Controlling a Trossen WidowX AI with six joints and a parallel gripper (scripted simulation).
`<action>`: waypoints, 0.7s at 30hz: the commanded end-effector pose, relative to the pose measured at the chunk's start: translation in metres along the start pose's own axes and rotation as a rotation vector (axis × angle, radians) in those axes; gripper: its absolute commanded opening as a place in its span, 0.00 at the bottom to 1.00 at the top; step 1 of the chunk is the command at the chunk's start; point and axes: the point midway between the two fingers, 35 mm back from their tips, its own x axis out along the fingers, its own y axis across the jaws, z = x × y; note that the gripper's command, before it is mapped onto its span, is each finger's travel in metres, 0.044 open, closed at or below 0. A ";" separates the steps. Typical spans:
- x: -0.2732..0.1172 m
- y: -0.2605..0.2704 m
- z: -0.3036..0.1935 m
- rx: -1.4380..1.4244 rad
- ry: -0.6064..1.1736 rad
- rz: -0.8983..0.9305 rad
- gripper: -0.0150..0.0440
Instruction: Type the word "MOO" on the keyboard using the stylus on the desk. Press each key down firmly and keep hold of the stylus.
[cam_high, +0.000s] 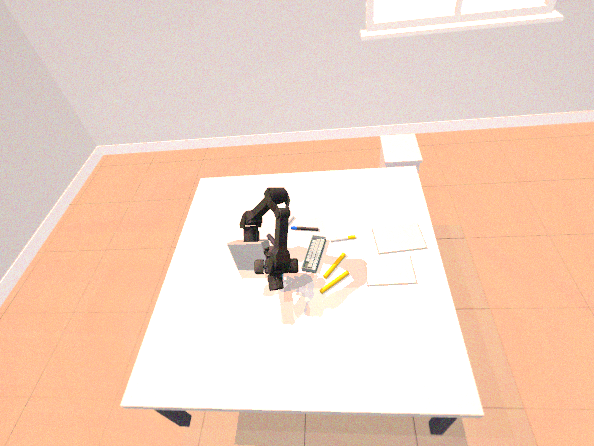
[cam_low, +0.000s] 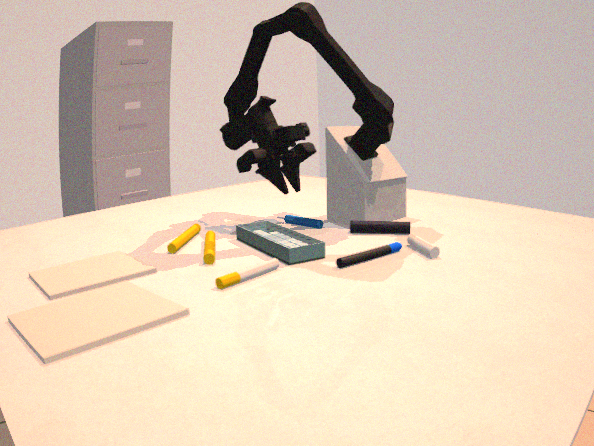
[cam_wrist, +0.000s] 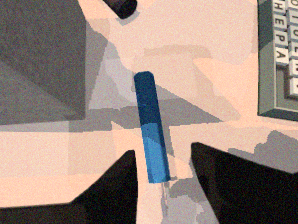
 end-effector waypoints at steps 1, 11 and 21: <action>-0.001 0.001 -0.002 -0.038 -0.006 0.000 0.51; 0.005 0.001 -0.005 -0.038 -0.006 -0.001 0.51; 0.012 0.001 -0.009 -0.038 -0.007 -0.001 0.51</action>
